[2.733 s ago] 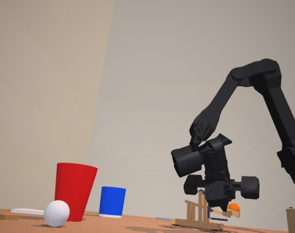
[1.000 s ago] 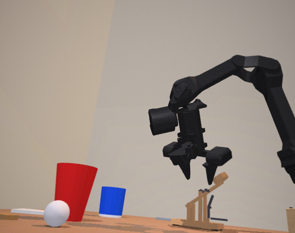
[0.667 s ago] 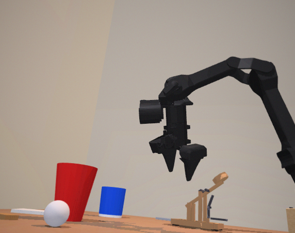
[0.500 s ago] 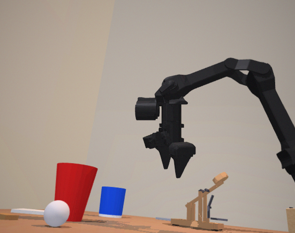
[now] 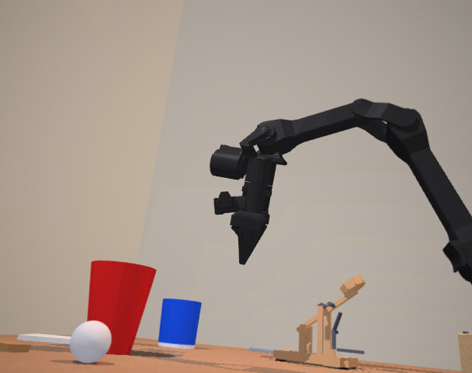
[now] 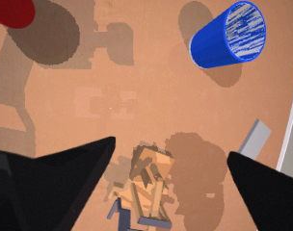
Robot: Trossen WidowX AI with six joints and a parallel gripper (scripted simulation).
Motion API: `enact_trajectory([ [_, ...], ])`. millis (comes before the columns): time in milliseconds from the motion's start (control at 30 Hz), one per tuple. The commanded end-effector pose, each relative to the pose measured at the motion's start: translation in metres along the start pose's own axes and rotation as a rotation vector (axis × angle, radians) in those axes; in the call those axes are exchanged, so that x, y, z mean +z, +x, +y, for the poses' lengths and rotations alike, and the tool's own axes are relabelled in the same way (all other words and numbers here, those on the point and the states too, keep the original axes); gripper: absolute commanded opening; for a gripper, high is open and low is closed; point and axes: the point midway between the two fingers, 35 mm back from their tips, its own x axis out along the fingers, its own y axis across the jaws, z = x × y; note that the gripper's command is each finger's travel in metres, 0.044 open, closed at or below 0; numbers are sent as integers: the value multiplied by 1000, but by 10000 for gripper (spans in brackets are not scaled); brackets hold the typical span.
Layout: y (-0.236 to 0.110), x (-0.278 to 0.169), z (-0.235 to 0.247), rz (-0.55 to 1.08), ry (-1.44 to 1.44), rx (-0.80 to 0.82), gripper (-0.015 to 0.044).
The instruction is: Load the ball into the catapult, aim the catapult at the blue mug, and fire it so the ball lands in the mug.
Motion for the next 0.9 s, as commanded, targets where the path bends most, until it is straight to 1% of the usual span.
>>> enact_trajectory([
  [0, -3, 13, -19, -53, 114, 12, 440],
  [400, -21, 38, -82, -209, 422, 35, 440],
  [700, -40, 55, -138, -351, 644, 55, 440],
  [867, -41, 55, -142, -362, 659, 56, 440],
])
